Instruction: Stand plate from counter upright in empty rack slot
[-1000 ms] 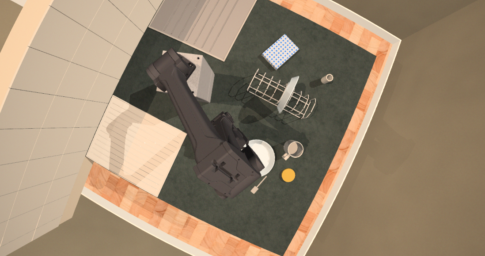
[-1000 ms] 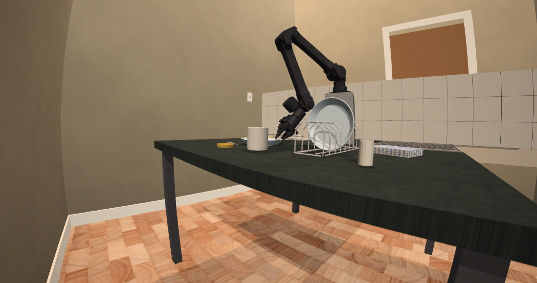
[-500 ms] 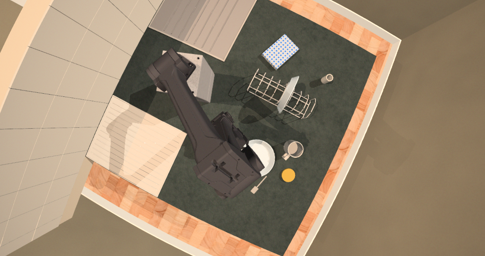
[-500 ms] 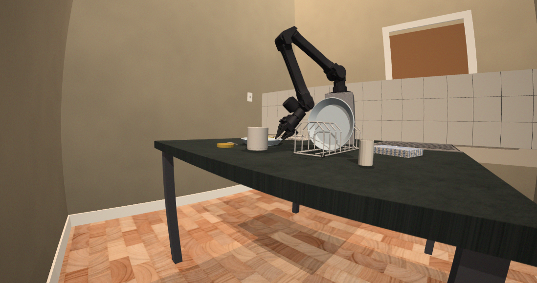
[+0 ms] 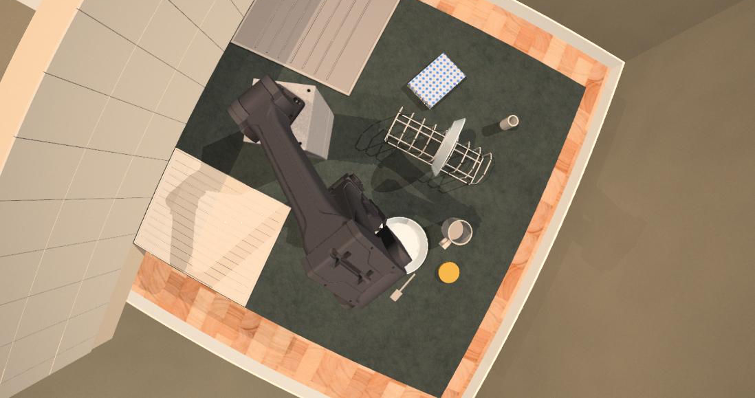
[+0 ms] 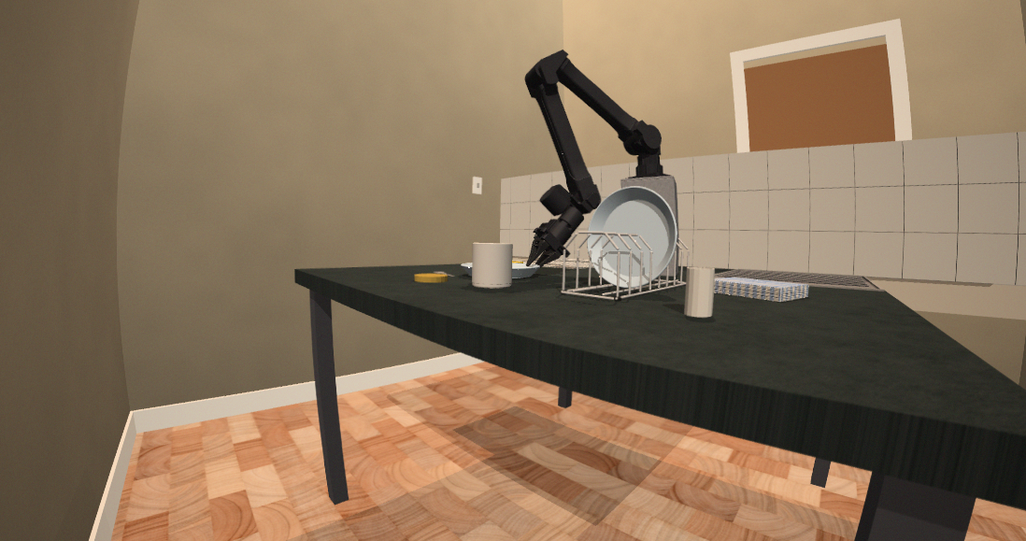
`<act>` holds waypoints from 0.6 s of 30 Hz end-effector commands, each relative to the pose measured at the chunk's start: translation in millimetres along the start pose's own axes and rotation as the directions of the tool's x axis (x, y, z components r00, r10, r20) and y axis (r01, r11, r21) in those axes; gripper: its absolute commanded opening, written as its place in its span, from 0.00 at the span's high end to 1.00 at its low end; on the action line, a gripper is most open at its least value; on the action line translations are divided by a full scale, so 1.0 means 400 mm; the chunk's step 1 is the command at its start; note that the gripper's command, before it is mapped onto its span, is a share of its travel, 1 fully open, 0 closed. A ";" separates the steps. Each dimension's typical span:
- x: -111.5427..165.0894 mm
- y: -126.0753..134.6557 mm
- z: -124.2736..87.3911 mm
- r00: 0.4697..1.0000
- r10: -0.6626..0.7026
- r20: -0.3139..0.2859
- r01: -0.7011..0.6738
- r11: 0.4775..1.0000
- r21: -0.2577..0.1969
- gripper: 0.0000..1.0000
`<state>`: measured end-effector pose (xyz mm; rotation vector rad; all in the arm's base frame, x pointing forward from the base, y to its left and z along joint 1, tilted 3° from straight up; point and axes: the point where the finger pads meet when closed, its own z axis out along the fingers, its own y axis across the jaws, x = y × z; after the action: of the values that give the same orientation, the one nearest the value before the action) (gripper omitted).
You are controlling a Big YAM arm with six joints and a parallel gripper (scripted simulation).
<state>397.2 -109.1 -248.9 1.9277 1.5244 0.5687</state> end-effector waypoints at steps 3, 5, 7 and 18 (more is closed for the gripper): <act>-0.006 -0.041 0.008 1.000 -0.004 0.000 0.004 0.999 0.040 1.00; -0.006 -0.044 0.005 1.000 -0.004 0.000 0.004 0.999 0.043 1.00; -0.005 -0.045 0.004 1.000 -0.004 0.000 0.004 0.999 0.044 1.00; -0.005 -0.045 0.004 1.000 -0.004 0.000 0.004 0.999 0.044 1.00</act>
<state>395.2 -108.6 -252.2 1.9345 1.5304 0.5624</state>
